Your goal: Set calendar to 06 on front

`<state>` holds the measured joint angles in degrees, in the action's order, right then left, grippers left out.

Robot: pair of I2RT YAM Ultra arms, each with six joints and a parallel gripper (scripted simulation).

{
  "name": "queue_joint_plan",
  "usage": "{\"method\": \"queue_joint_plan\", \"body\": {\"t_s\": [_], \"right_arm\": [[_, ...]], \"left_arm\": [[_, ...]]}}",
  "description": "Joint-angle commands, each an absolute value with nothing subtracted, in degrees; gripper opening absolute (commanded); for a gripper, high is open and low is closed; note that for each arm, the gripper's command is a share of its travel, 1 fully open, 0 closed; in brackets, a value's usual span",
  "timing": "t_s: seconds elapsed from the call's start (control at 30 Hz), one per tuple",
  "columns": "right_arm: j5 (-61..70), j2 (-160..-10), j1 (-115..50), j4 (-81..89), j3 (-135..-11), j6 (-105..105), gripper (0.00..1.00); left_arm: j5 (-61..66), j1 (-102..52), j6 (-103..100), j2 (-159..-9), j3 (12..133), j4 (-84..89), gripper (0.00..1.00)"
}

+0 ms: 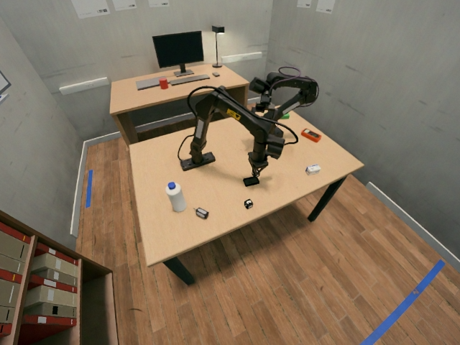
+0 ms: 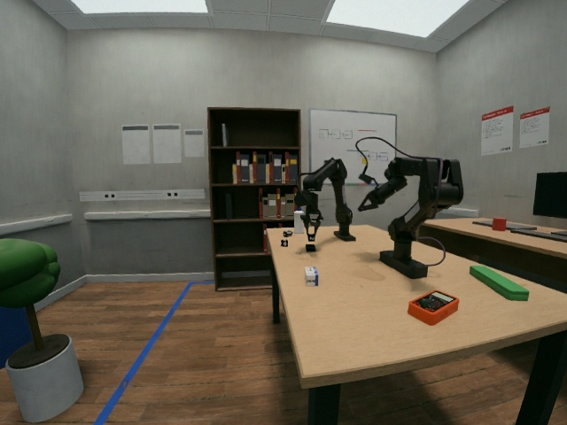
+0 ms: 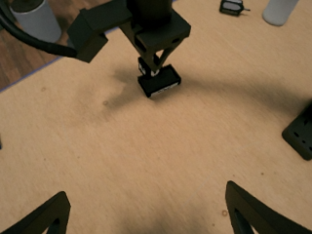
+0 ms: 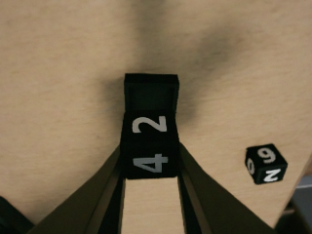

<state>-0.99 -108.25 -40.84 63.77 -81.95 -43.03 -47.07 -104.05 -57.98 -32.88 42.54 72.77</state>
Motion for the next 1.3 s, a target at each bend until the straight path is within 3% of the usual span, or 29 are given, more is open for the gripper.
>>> {"method": "queue_joint_plan", "body": {"t_s": [0.0,1.27], "right_arm": [[-0.4,-109.1,-41.4,64.8,-83.9,-39.4,0.26],[-0.6,-108.3,-40.2,57.2,-76.5,-40.1,0.26]], "left_arm": [[-50.1,-105.1,-60.3,-33.8,44.4,74.8,1.0],[-50.0,-105.2,-60.8,-33.5,43.8,74.6,1.0]]}}
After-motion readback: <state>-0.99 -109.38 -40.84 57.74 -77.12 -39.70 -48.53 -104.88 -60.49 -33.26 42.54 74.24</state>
